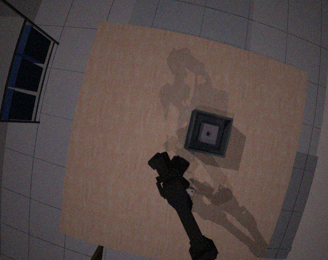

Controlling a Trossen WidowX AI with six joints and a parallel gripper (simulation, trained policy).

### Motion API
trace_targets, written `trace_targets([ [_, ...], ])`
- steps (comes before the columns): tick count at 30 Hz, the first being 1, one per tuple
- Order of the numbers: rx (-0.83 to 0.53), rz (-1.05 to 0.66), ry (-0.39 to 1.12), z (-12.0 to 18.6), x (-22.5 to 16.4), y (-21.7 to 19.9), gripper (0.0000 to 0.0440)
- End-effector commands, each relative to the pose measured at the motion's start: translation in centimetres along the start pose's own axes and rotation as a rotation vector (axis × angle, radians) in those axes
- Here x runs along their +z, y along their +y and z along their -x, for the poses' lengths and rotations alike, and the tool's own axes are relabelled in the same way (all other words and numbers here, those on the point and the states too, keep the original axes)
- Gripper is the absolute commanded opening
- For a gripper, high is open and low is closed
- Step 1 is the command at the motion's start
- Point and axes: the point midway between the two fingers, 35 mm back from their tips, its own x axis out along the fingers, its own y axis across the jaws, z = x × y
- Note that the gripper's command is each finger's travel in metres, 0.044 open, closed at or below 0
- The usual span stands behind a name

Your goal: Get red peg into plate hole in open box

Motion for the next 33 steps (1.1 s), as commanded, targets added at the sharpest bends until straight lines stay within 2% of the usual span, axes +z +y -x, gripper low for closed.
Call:
trace_targets([
  [1,-0.048,-0.031,-0.007,-1.0,0.3,0.8,0.044],
  [26,-0.159,-0.011,-0.058,-6.6,0.7,2.7,0.0439],
  [33,-0.171,-0.004,-0.068,-7.5,0.8,2.6,0.0411],
])
